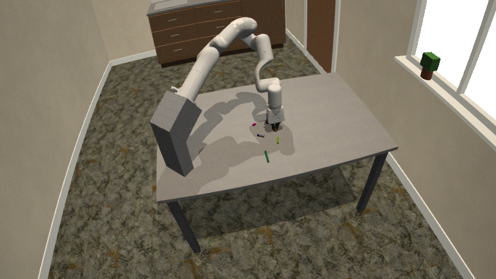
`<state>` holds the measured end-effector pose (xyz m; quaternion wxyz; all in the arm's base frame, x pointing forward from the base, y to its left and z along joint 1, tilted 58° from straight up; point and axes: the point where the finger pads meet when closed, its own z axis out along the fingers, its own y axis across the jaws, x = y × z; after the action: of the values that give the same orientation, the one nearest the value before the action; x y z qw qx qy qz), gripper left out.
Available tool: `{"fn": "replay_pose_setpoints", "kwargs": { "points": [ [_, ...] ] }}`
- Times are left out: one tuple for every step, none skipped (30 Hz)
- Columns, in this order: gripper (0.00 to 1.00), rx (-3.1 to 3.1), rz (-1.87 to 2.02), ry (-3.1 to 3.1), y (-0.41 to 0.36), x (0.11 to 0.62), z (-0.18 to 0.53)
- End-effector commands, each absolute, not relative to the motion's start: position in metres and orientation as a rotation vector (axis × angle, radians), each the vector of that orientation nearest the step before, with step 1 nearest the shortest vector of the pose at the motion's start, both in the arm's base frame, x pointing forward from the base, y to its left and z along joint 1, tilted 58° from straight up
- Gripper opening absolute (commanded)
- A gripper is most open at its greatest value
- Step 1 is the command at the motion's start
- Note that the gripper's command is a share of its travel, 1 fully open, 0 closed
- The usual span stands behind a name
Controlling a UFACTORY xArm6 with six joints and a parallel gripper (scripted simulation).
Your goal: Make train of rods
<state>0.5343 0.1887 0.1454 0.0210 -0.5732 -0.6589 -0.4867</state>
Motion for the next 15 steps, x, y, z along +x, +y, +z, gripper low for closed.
{"fn": "replay_pose_setpoints", "kwargs": {
  "points": [
    [0.04,-1.778,-1.511,-2.043,0.184,0.532,0.149],
    [0.04,-1.778,-1.511,-2.043,0.181,0.530,0.151],
    [0.04,-1.778,-1.511,-2.043,0.178,0.527,0.154],
    [0.04,-1.778,-1.511,-2.043,0.174,0.524,0.157],
    [0.04,-1.778,-1.511,-2.043,0.170,0.520,0.160],
    [0.04,-1.778,-1.511,-2.043,0.165,0.517,0.164],
    [0.04,-1.778,-1.511,-2.043,0.160,0.513,0.168],
    [0.04,-1.778,-1.511,-2.043,0.155,0.508,0.172],
    [0.04,-1.778,-1.511,-2.043,0.155,0.508,0.172],
    [0.04,-1.778,-1.511,-2.043,0.155,0.508,0.172],
    [0.04,-1.778,-1.511,-2.043,0.150,0.504,0.176],
    [0.04,-1.778,-1.511,-2.043,0.145,0.500,0.180],
    [0.04,-1.778,-1.511,-2.043,0.140,0.497,0.184],
    [0.04,-1.778,-1.511,-2.043,0.136,0.493,0.187],
    [0.04,-1.778,-1.511,-2.043,0.132,0.490,0.190]
  ]
}}
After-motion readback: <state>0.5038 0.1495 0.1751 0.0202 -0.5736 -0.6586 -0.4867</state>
